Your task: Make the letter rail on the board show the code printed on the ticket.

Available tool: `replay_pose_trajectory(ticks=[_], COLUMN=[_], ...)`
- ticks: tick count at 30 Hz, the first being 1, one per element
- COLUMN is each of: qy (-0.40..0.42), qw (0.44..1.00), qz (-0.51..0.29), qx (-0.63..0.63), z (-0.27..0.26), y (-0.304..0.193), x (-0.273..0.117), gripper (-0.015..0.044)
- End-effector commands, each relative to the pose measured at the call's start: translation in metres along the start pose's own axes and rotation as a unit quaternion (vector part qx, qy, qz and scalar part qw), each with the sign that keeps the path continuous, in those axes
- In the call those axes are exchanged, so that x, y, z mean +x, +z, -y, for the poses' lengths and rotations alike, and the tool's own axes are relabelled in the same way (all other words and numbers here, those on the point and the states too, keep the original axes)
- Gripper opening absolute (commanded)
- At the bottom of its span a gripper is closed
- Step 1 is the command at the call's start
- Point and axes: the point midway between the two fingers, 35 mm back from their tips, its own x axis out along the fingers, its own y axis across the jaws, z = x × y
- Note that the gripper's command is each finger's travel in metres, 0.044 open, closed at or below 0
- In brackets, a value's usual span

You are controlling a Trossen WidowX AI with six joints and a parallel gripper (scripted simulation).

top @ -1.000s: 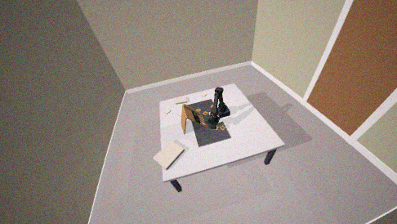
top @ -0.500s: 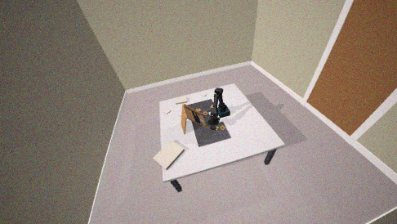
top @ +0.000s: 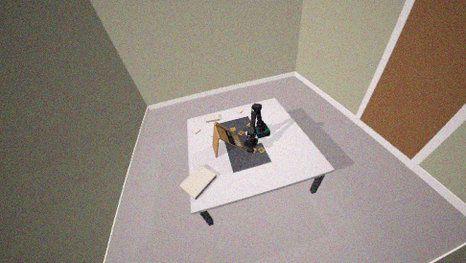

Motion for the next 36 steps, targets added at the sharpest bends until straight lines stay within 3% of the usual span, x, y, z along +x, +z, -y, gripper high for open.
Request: replay_pose_trajectory(ticks=[1, 13, 14, 26, 35, 36], qy=[-0.001, -0.001, -0.001, -0.001, -0.001, -0.001], qw=[1.000, 1.000, 1.000, 1.000, 1.000, 1.000], qz=[0.001, 0.001, 0.001, 0.001, 0.001, 0.001], qx=[0.000, 0.000, 0.000, 0.000, 0.000, 0.000], z=[0.0003, 0.0003, 0.0004, 0.0000, 0.0011, 0.0013], y=[0.0004, 0.0004, 0.0004, 0.0004, -0.0008, -0.0009], x=[0.0007, 0.0007, 0.0007, 0.0007, -0.0055, -0.0060], gripper=[0.0340, 0.0340, 0.0314, 0.0234, 0.0000, 0.0000])
